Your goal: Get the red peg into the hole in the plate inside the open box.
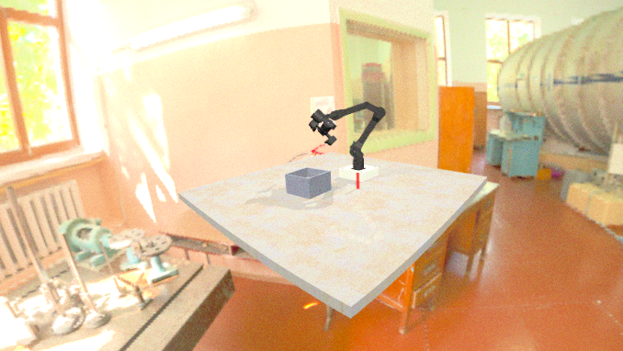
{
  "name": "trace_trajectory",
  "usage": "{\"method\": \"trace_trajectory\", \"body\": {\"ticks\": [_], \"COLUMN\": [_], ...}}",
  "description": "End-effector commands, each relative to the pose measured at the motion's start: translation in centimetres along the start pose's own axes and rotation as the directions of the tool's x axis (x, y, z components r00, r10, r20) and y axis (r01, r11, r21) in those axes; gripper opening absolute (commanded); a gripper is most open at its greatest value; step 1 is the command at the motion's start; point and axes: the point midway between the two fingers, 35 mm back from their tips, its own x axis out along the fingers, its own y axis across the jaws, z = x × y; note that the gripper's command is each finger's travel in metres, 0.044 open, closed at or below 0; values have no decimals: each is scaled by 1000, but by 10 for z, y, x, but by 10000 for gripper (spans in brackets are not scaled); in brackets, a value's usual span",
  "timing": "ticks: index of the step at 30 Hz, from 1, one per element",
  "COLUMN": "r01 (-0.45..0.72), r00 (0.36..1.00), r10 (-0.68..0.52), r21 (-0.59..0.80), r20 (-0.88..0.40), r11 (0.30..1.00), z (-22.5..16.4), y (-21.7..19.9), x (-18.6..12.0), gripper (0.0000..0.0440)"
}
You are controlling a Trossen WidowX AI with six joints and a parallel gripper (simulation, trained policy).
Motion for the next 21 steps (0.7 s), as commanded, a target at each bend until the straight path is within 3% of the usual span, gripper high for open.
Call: {"method": "trace_trajectory", "body": {"ticks": [1, 10, 21], "r01": [-50, -178, -353], "r00": [994, 935, 800], "r10": [44, 97, 67], "r21": [-57, -212, -376], "r20": [-99, -342, -597], "r11": [997, 961, 857], "z": [-15, -55, -92], "y": [13, 28, 21], "x": [-18, -69, -138], "gripper": [440, 440, 440]}}
